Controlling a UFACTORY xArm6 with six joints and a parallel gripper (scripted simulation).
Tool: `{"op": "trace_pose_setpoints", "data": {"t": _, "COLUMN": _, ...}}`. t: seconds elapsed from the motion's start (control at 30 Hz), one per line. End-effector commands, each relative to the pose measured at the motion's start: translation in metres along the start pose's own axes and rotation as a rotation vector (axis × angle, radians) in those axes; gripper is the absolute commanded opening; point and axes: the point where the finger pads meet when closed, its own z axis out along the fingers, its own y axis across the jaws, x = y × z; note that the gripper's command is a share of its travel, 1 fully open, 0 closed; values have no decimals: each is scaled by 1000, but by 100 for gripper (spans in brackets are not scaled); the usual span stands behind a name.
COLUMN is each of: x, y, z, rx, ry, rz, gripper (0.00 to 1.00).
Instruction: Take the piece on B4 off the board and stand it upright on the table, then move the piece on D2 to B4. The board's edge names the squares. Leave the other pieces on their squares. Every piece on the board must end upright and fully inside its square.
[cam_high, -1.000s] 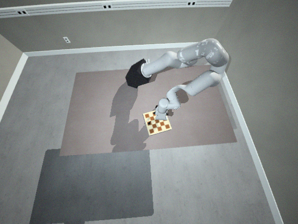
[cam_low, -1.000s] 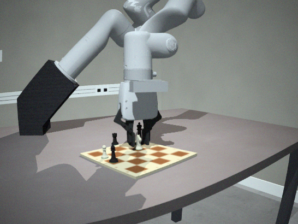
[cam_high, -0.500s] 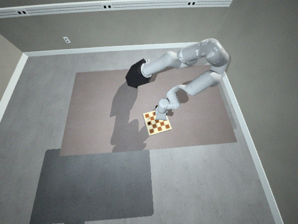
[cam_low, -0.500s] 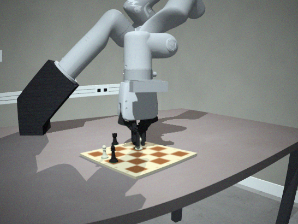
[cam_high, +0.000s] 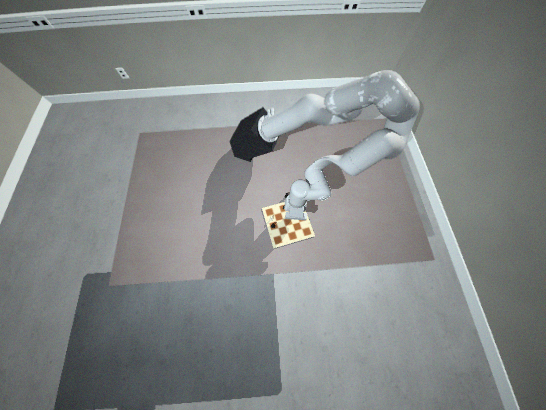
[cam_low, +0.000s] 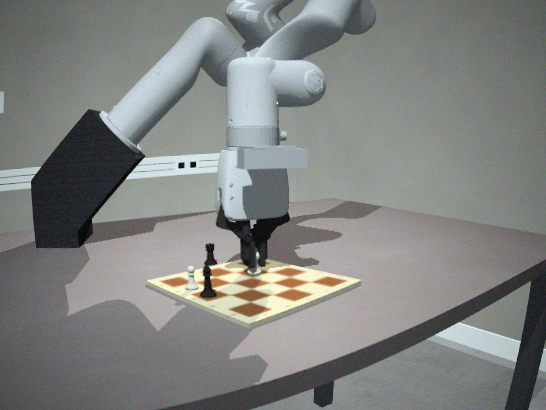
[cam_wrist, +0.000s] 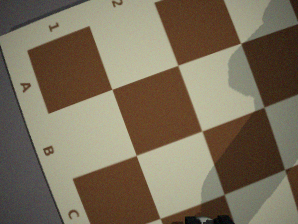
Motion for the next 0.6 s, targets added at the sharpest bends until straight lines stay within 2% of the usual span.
{"op": "trace_pose_setpoints", "data": {"t": 0.0, "x": 1, "y": 0, "z": 0, "rx": 0, "ry": 2, "rz": 0, "gripper": 0}}
{"op": "trace_pose_setpoints", "data": {"t": 0.57, "x": 1, "y": 0, "z": -2, "rx": 0, "ry": 2, "rz": 0, "gripper": 0}}
